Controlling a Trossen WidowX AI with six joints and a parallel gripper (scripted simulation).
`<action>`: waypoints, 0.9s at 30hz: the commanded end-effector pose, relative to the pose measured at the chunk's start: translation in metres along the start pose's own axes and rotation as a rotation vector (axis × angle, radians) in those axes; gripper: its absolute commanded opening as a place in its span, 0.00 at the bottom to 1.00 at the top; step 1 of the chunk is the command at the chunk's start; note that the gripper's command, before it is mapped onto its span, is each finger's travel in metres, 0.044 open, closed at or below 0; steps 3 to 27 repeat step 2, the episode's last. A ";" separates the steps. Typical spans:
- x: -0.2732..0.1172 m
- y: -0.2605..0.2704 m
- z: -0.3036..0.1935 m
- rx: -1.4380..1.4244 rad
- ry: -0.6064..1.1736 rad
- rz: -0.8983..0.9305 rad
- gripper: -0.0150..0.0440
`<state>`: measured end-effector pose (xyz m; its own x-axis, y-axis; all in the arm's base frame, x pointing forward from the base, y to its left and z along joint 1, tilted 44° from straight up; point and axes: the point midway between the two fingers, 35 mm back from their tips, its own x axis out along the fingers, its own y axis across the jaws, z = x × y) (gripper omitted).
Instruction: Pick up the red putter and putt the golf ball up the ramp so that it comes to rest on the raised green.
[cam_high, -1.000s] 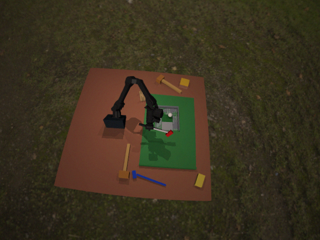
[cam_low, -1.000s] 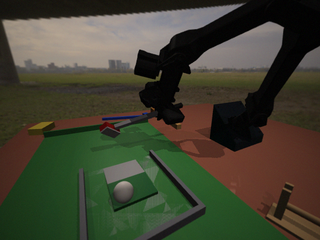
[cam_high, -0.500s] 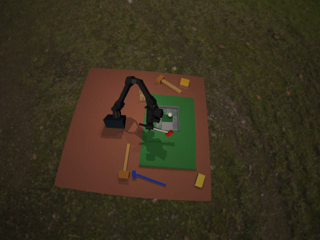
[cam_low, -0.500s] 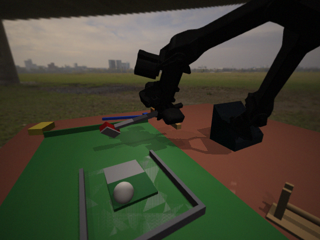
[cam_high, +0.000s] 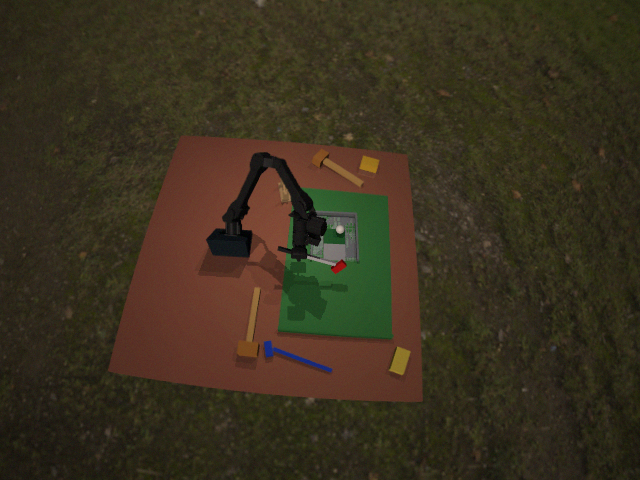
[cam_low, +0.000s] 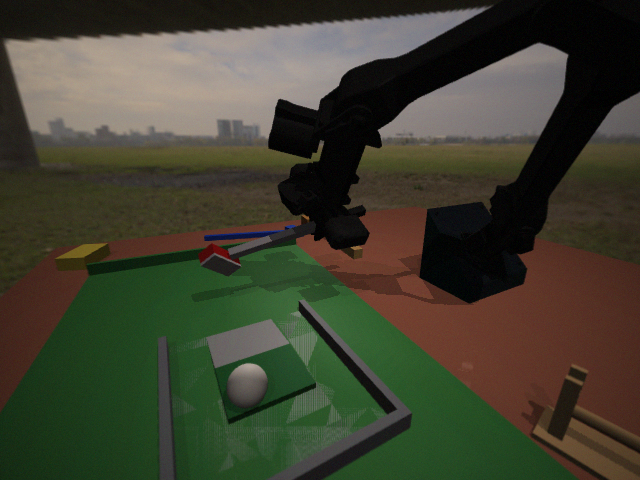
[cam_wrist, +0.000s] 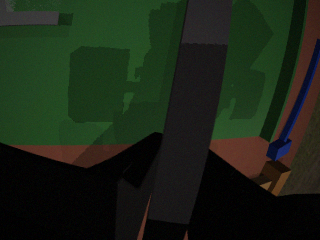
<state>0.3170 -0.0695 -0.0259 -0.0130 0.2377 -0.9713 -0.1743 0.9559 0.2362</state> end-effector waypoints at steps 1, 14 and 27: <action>0.000 0.000 0.000 0.001 -0.002 -0.001 0.25; 0.000 0.000 0.000 0.001 -0.002 -0.001 0.25; 0.000 0.000 0.000 0.001 -0.002 -0.001 0.25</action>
